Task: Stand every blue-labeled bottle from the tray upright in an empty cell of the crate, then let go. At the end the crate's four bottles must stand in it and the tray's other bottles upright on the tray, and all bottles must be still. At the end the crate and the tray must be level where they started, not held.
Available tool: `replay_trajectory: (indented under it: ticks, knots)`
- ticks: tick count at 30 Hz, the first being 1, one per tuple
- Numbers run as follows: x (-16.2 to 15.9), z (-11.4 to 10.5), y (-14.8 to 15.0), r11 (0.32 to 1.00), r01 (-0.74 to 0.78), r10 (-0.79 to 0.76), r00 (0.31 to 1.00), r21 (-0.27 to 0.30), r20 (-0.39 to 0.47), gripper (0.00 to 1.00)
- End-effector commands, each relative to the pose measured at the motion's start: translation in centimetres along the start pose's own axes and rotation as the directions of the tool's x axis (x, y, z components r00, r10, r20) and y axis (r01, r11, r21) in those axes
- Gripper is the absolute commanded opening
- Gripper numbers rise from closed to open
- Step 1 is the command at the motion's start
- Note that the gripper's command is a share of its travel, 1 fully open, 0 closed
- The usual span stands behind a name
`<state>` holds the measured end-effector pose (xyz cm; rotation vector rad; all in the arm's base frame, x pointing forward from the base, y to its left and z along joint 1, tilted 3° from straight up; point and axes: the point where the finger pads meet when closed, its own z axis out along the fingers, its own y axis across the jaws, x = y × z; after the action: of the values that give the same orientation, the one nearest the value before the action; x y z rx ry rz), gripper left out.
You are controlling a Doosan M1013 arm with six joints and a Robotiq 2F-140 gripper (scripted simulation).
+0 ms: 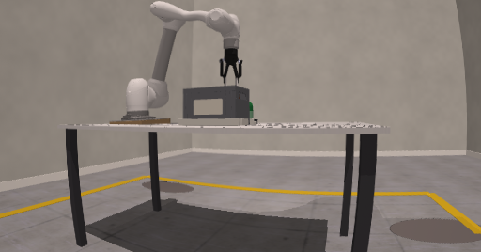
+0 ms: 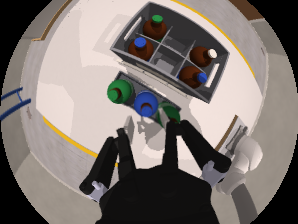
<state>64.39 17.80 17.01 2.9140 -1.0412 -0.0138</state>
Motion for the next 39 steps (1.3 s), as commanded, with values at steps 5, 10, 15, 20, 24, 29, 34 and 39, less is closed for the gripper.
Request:
replay_trajectory:
  ticks: [5, 10, 15, 20, 24, 29, 34, 39]
  knots:
    - [0.0, 0.7, 0.0, 1.0, 0.0, 0.0, 1.0, 0.0, 0.0, 0.38]
    - [0.0, 0.91, 0.0, 1.0, 0.0, 0.0, 1.0, 0.0, 0.0, 0.38]
    - [0.0, 1.12, 0.0, 1.0, 0.0, 0.0, 1.0, 0.0, 0.0, 0.38]
    - [0.0, 1.18, 0.0, 1.0, 0.0, 0.0, 1.0, 0.0, 0.0, 0.38]
    - [0.0, 1.18, 0.0, 1.0, 0.0, 0.0, 1.0, 0.0, 0.0, 0.38]
    - [0.0, 1.18, 0.0, 1.0, 0.0, 0.0, 1.0, 0.0, 0.0, 0.38]
    - [0.0, 1.18, 0.0, 1.0, 0.0, 0.0, 1.0, 0.0, 0.0, 0.38]
    - [0.0, 1.18, 0.0, 1.0, 0.0, 0.0, 1.0, 0.0, 0.0, 0.38]
